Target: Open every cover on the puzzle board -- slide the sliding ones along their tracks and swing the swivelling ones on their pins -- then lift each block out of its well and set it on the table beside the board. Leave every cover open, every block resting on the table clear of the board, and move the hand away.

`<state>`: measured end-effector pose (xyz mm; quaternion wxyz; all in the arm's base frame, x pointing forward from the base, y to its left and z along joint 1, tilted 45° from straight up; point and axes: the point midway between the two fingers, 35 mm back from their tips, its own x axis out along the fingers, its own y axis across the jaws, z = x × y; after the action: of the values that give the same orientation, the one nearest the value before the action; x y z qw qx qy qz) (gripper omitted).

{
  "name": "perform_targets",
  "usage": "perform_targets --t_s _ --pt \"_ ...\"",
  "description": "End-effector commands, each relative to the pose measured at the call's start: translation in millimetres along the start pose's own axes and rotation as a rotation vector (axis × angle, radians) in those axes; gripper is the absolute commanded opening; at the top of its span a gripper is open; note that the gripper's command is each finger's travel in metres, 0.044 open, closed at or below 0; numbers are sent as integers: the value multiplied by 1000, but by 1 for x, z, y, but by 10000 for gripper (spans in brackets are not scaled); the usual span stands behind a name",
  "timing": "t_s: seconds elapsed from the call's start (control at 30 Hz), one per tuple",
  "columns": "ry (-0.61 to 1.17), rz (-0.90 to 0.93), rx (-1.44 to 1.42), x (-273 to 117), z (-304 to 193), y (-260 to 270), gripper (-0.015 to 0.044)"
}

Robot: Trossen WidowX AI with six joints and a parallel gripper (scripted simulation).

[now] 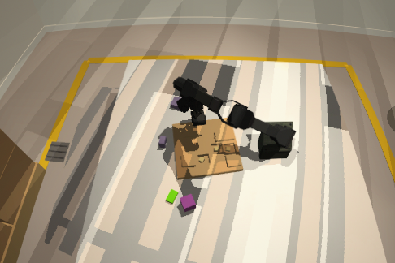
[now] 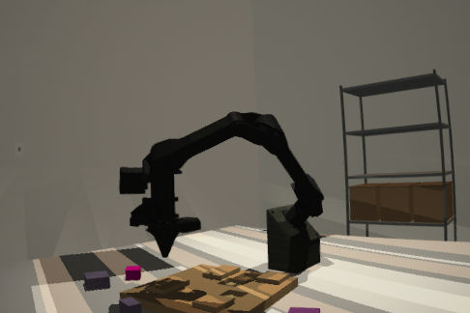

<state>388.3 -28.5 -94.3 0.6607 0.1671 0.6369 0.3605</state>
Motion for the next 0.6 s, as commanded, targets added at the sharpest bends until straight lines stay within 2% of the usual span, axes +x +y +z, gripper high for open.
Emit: perform_targets --t_s 0.0,0.57 --pt "-1 3 4 0 0 0 0" --pt "-1 3 4 15 1 0 0"
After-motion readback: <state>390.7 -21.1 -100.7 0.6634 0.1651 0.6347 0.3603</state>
